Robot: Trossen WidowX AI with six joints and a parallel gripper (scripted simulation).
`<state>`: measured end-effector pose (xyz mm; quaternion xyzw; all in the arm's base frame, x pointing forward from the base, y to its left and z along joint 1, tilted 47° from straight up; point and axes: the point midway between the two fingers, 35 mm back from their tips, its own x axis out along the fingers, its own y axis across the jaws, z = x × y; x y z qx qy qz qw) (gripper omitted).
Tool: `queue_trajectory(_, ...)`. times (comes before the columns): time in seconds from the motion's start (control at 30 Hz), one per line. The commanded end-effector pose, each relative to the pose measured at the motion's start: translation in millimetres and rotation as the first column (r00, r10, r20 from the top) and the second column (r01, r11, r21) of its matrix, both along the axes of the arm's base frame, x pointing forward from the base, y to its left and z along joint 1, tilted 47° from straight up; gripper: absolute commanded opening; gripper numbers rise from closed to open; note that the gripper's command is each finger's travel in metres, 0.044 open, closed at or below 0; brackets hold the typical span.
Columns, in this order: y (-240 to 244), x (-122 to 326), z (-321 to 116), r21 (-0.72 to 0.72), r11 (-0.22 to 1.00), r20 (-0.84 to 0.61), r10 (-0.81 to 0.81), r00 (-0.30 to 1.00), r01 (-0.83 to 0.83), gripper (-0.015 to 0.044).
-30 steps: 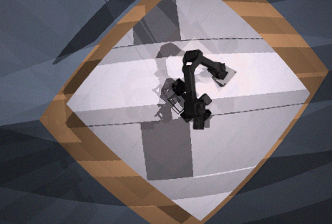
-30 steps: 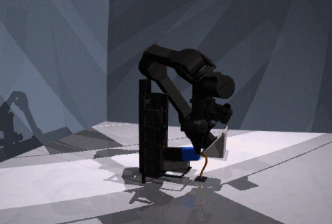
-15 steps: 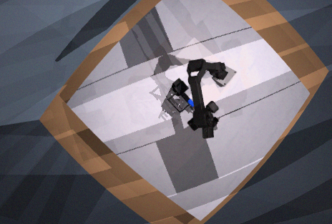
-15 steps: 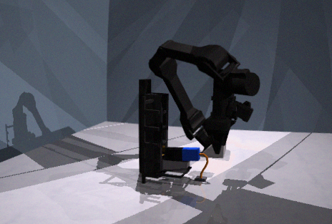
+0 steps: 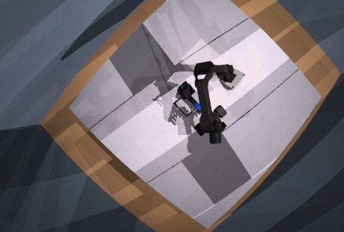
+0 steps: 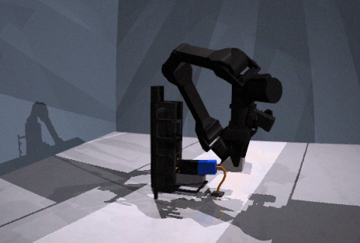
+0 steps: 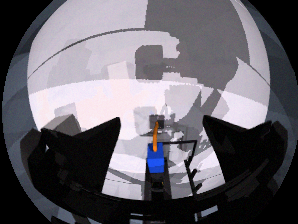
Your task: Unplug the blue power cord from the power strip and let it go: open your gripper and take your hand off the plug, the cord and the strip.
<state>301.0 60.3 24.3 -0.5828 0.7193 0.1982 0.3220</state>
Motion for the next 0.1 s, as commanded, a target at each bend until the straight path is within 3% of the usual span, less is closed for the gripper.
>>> queue_trajectory(0.0, 0.4, -0.5, -0.2, 0.001, 1.000, 0.000, -0.004, 1.000, 0.004, 0.0440)
queue_trajectory(0.07, 0.4, -0.5, -0.2, 0.001, 1.000, 0.000, -0.004, 1.000, 0.004, 0.0440)
